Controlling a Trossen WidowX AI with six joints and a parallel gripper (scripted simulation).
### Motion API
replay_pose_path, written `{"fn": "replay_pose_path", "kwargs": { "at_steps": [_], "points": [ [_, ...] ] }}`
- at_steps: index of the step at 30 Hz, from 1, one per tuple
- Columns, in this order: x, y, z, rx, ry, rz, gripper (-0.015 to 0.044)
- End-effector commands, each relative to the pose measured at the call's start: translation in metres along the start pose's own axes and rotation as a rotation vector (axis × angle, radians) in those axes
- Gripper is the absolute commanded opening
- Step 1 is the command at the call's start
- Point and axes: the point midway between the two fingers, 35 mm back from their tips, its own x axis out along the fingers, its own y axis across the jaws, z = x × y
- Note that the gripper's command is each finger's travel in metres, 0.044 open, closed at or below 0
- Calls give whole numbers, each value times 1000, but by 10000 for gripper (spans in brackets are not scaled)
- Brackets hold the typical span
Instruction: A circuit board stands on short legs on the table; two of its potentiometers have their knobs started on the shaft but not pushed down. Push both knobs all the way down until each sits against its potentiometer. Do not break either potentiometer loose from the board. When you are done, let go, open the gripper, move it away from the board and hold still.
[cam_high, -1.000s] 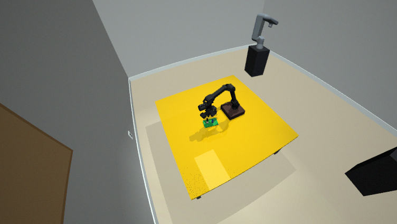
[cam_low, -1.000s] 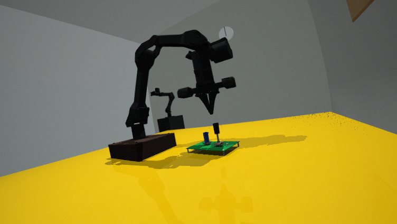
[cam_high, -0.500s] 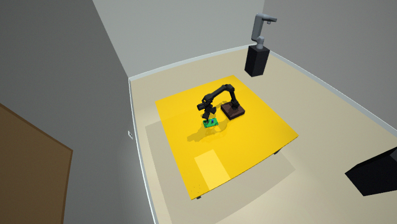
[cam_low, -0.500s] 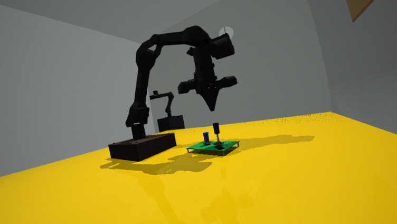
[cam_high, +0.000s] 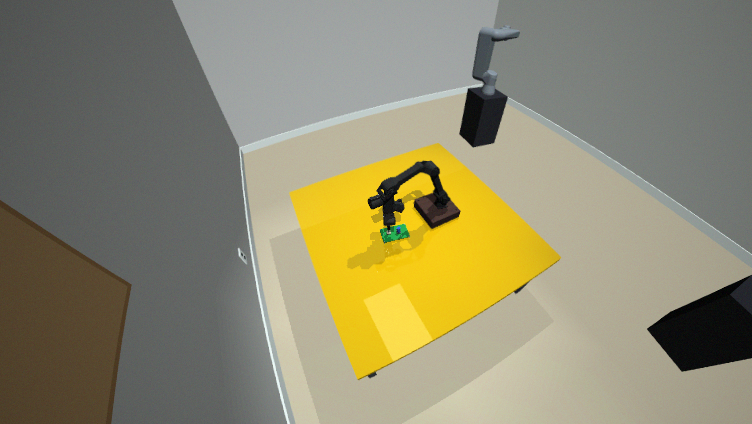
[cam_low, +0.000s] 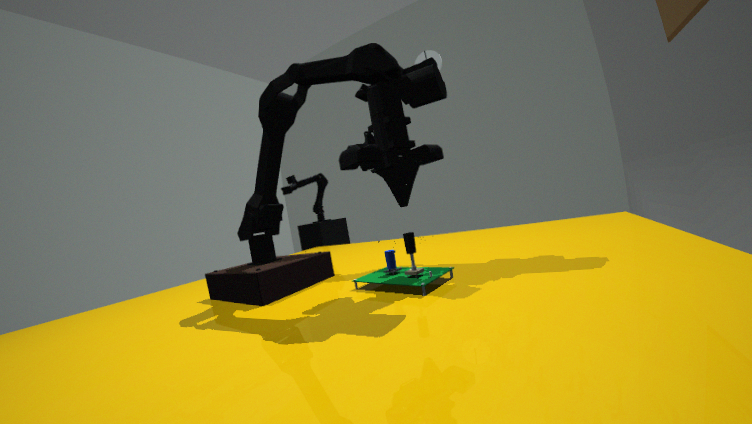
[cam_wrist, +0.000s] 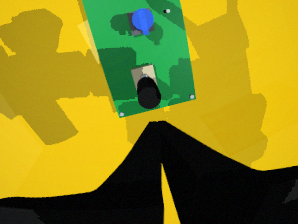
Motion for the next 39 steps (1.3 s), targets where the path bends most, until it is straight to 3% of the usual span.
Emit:
{"fn": "replay_pose_path", "kwargs": {
  "at_steps": [1,39],
  "points": [
    [13,0,0,-14,-4,-1,0],
    [41,0,1,-14,-4,-1,0]
  ]
}}
